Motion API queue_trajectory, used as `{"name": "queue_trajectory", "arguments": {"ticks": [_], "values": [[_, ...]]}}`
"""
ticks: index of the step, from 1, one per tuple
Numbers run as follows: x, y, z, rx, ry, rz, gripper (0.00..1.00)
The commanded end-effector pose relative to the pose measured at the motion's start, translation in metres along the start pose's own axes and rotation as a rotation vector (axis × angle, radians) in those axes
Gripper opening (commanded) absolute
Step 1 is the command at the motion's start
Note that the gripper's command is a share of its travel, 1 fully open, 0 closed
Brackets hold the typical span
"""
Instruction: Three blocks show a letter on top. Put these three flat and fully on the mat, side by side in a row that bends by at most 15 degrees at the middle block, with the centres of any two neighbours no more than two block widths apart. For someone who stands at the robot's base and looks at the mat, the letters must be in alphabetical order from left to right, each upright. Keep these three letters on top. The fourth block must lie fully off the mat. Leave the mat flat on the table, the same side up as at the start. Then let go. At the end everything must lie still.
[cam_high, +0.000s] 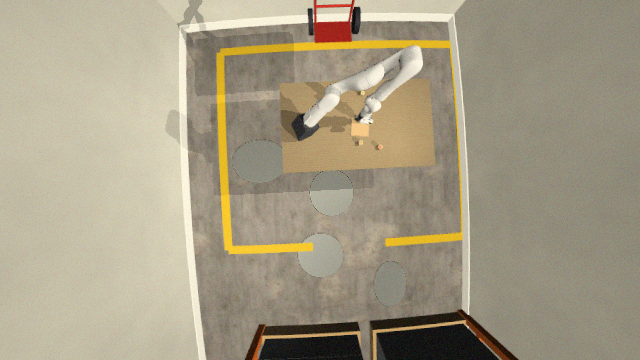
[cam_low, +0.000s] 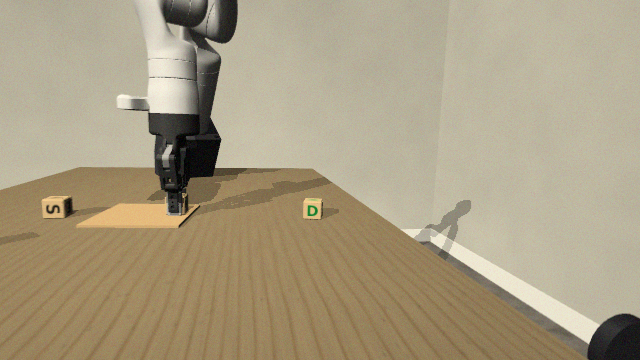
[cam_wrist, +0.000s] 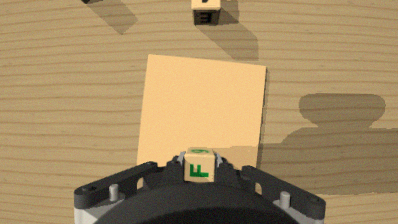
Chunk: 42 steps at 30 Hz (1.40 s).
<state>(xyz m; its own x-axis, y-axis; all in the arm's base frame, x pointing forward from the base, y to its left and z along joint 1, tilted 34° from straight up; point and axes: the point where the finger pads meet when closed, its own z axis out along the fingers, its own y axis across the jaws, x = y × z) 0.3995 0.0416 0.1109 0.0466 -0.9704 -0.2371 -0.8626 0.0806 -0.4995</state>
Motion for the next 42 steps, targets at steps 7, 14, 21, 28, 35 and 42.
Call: {"name": "queue_trajectory", "arguments": {"ticks": [7, 14, 21, 28, 35, 42], "values": [[0.0001, -0.0003, -0.0003, 0.001, 0.000, 0.000, 0.26], [0.0001, -0.0003, -0.0003, 0.001, 0.000, 0.000, 0.26], [0.0001, -0.0003, -0.0003, 0.001, 0.000, 0.000, 0.26], [0.0001, -0.0003, -0.0003, 0.001, 0.000, 0.000, 0.38], [0.0001, -0.0003, -0.0003, 0.001, 0.000, 0.000, 0.42], [0.0001, -0.0003, -0.0003, 0.001, 0.000, 0.000, 0.46]]}}
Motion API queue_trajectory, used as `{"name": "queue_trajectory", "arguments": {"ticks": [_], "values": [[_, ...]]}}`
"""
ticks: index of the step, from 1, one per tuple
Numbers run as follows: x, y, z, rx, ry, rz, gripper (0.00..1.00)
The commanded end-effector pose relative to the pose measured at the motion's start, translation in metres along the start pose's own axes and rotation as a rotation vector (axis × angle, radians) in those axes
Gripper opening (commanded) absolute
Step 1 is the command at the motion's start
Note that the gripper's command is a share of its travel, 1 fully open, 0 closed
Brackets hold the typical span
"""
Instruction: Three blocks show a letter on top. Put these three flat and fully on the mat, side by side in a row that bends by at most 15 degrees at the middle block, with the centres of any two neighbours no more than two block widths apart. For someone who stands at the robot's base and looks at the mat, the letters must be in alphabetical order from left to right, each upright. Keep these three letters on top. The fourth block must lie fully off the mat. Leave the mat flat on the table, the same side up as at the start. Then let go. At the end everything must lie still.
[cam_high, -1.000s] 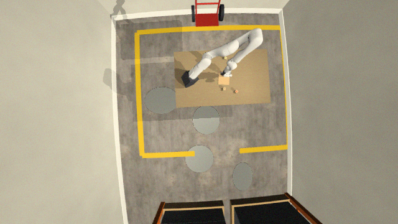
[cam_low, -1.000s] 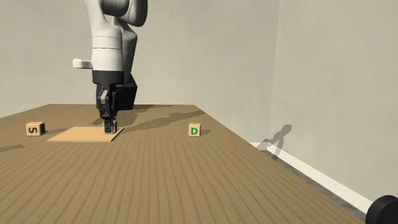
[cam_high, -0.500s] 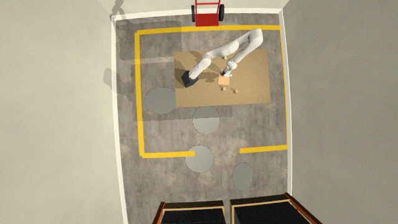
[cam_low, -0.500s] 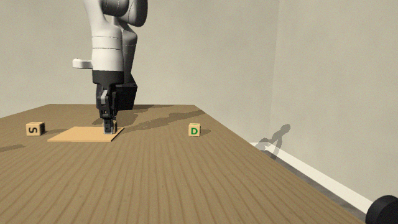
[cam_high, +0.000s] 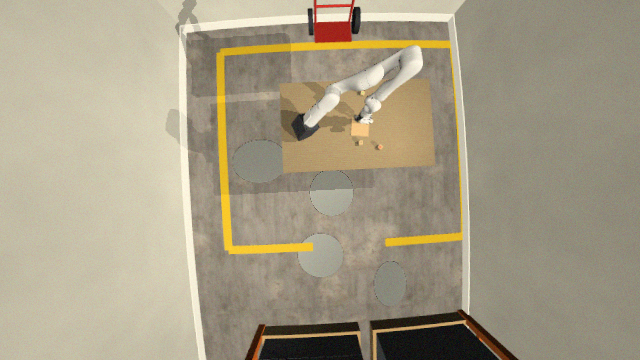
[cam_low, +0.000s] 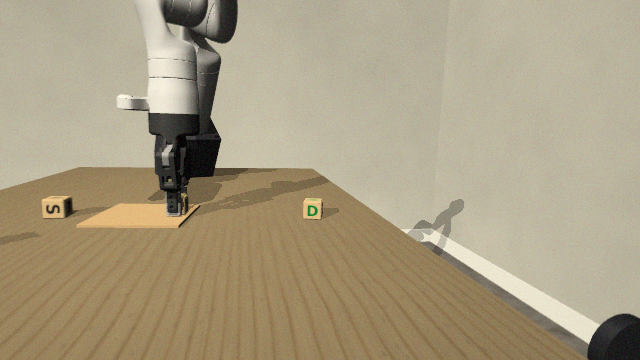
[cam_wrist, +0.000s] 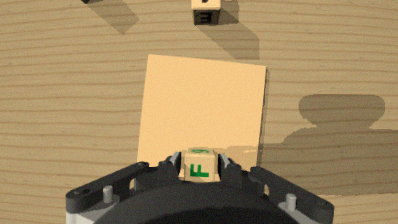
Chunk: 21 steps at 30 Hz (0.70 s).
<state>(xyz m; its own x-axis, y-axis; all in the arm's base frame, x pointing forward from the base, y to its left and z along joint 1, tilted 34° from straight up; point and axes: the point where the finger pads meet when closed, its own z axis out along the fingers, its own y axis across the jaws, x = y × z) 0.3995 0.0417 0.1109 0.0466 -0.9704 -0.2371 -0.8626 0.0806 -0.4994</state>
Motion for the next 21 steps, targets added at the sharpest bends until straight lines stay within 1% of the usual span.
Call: {"name": "queue_trajectory", "arguments": {"ticks": [1, 13, 21], "values": [[0.0001, -0.0003, -0.0003, 0.001, 0.000, 0.000, 0.46], [0.0001, -0.0003, -0.0011, 0.001, 0.000, 0.000, 0.46], [0.0001, -0.0003, -0.0050, 0.001, 0.000, 0.000, 0.46]]}}
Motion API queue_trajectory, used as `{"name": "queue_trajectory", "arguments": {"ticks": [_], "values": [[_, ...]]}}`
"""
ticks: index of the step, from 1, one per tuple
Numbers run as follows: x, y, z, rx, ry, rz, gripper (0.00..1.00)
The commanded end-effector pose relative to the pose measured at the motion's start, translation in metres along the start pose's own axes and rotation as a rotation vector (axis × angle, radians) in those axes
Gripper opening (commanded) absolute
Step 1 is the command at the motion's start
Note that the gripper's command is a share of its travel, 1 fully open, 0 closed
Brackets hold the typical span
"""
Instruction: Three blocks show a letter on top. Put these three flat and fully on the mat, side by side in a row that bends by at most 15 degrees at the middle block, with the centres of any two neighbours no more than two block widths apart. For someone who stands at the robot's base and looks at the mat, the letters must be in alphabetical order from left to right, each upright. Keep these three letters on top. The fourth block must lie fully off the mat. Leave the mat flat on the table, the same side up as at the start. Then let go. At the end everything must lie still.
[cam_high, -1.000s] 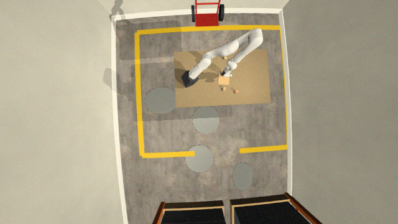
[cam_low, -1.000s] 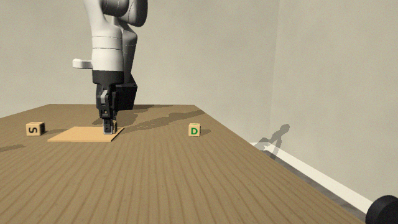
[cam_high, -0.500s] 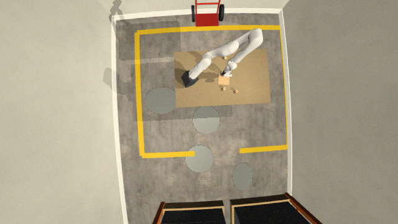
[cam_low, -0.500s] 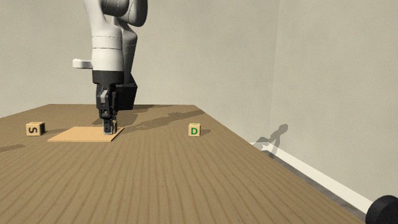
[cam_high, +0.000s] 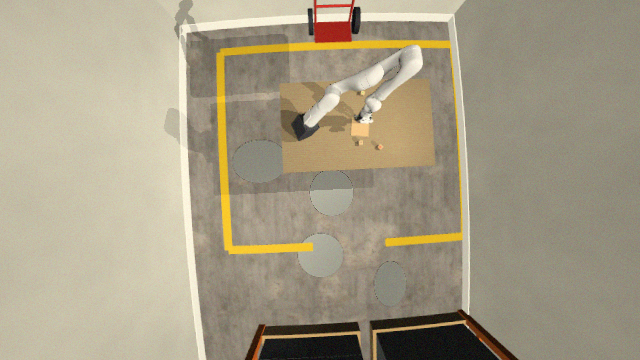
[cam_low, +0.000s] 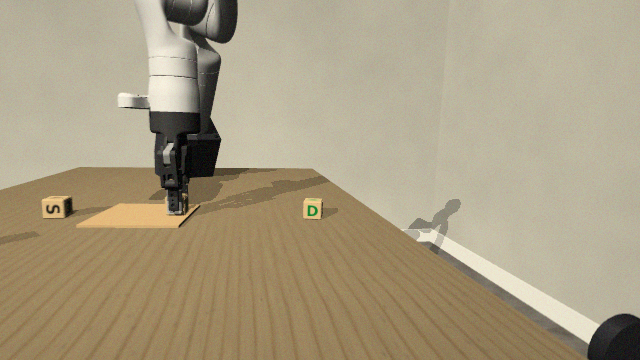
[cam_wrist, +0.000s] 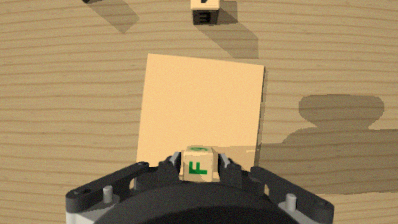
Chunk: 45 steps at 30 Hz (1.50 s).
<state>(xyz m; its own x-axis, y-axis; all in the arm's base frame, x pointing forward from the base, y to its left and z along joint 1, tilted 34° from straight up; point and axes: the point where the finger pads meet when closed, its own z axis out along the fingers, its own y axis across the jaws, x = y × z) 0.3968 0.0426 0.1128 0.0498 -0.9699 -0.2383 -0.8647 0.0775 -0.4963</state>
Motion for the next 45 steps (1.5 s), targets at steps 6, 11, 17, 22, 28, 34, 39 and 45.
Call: {"name": "queue_trajectory", "arguments": {"ticks": [6, 11, 17, 22, 28, 34, 39, 45], "values": [[0.002, -0.002, -0.006, 0.005, 0.003, 0.002, 0.46], [0.002, -0.002, -0.011, 0.005, 0.003, 0.002, 0.46], [0.001, -0.002, -0.019, 0.005, 0.003, 0.002, 0.46], [0.001, -0.002, -0.024, 0.005, 0.003, 0.002, 0.46], [0.001, -0.002, -0.031, 0.005, 0.003, 0.002, 0.46], [0.001, -0.001, -0.038, 0.005, 0.003, 0.002, 0.46], [0.001, -0.001, -0.043, 0.005, 0.003, 0.002, 0.46], [0.001, -0.001, -0.048, 0.005, 0.003, 0.002, 0.46]]}}
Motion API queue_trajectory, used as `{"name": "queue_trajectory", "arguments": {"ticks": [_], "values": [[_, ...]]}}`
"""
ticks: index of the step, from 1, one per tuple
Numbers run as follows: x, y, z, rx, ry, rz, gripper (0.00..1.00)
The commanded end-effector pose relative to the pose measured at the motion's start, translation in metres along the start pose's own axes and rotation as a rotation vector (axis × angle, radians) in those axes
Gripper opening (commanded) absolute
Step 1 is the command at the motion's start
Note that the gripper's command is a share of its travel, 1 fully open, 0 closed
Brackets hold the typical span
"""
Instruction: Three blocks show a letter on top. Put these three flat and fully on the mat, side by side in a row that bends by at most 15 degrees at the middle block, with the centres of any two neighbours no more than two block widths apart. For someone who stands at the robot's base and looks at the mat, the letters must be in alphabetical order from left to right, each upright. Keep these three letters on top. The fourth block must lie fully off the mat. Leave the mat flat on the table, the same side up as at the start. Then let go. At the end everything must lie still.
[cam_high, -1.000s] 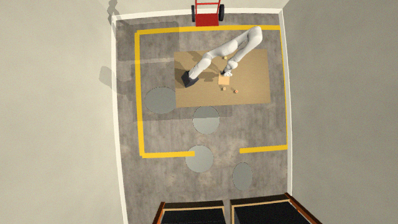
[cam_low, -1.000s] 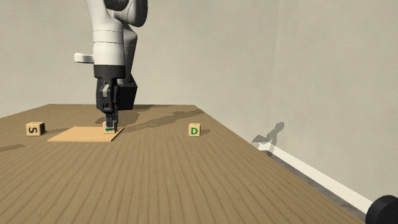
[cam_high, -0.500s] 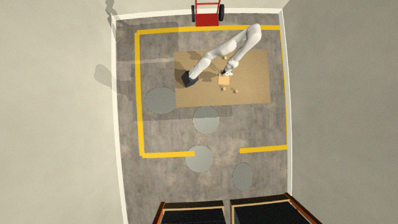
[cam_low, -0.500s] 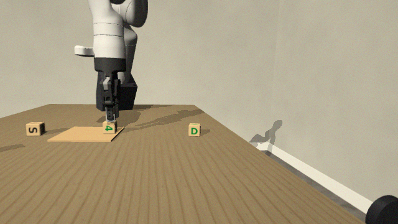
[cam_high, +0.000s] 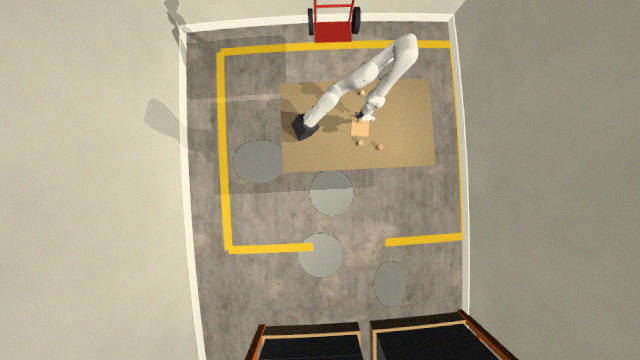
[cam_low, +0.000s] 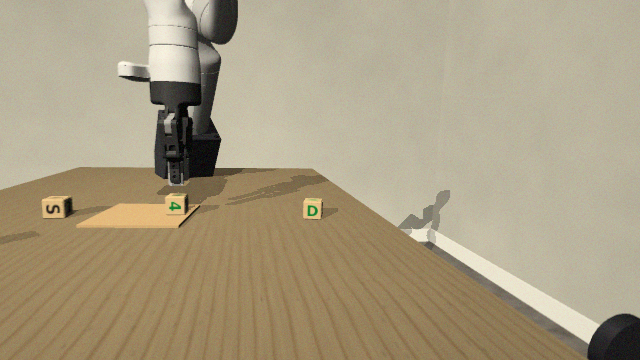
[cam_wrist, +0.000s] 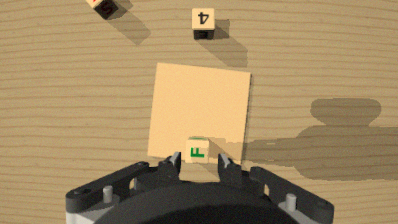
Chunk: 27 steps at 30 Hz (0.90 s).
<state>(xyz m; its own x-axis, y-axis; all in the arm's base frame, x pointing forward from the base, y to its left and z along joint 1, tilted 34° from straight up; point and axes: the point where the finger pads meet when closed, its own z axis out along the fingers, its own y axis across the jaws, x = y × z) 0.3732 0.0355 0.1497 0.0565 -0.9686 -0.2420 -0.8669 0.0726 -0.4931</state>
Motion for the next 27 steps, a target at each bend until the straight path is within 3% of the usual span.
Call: {"name": "queue_trajectory", "arguments": {"ticks": [1, 27], "values": [[0.004, -0.003, -0.005, 0.010, 0.009, 0.006, 0.46], [0.004, -0.003, -0.020, 0.010, 0.010, 0.006, 0.46]]}}
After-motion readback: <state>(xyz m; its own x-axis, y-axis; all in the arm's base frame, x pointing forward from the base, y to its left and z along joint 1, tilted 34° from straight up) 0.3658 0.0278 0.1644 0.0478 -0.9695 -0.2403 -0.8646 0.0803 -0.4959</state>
